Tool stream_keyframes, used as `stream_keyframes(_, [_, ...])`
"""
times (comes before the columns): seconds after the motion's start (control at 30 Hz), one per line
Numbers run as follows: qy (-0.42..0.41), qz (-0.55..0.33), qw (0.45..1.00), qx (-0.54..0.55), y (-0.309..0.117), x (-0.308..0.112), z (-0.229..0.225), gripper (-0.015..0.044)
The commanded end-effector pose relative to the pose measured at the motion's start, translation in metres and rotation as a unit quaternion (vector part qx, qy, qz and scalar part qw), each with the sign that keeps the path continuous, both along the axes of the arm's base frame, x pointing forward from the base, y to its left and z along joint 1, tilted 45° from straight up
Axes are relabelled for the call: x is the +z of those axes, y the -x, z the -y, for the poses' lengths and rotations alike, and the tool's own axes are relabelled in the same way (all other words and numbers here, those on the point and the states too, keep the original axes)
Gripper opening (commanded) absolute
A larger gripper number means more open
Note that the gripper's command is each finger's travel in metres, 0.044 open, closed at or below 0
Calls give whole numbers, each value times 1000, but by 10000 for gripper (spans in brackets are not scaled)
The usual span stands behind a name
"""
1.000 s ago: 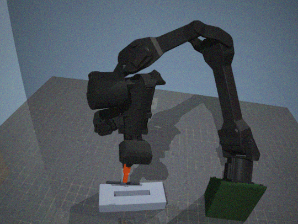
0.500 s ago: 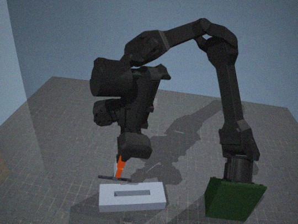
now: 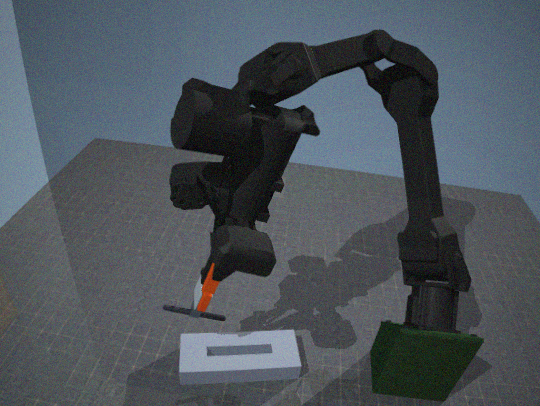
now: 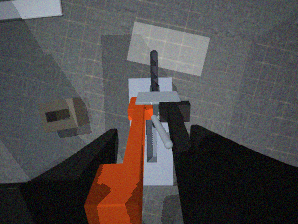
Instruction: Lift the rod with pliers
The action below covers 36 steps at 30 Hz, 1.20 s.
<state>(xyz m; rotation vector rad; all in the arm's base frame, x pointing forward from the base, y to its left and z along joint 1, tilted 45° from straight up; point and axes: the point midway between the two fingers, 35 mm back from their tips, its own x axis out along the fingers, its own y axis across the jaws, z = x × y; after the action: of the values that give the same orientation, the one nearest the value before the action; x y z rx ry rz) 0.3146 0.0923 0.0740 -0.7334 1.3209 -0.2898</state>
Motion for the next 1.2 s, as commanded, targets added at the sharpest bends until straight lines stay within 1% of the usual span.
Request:
stream_keyframes(0.0, [-4, 14, 1000, 15, -2, 7, -8, 105])
stream_keyframes(0.4, [-12, 41, 998, 40, -6, 18, -19, 105])
stream_keyframes(1.17, [-12, 42, 998, 40, -6, 18, -20, 105])
